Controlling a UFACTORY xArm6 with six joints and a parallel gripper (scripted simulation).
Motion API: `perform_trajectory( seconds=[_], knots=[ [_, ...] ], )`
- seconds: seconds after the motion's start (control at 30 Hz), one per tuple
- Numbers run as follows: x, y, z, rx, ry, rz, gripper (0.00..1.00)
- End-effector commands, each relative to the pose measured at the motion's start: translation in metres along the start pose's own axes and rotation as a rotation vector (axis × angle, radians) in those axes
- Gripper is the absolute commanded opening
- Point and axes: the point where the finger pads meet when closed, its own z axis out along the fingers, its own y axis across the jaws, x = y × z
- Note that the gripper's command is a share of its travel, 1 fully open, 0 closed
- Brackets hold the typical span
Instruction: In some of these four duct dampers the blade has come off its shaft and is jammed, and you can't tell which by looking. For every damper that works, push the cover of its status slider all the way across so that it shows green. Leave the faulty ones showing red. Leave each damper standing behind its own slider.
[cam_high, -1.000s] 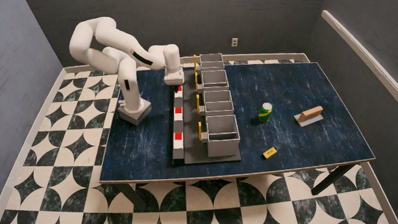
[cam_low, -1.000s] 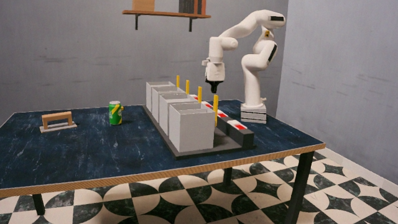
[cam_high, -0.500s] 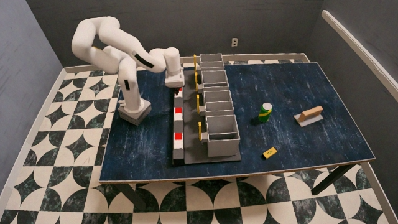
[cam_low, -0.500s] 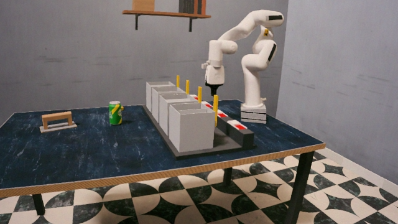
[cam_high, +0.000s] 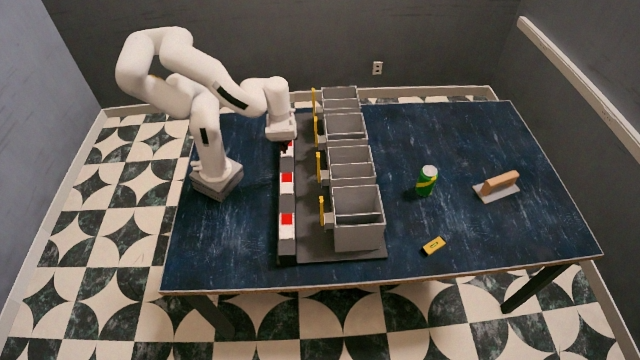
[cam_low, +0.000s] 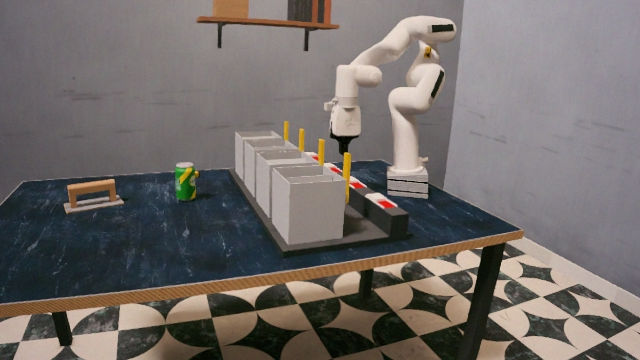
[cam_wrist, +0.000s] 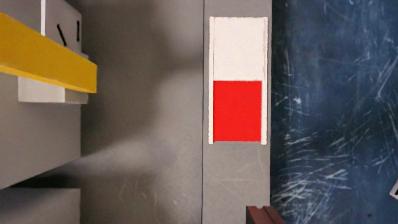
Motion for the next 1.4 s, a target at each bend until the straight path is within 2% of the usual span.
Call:
perform_trajectory(
  seconds=[0.0,0.93,1.0,1.07,1.37],
  knots=[
    [0.0,-0.001,-0.001,0.003,0.0,0.0,0.0],
    [-0.003,-0.001,-0.002,0.003,0.0,0.0,0.0],
    [-0.017,-0.002,-0.002,0.003,-0.001,0.0,0.0],
    [-0.047,-0.001,-0.002,0.003,-0.001,0.0,0.0],
    [-0.115,-0.002,-0.002,0.003,0.0,0.0,0.0]
  ],
)
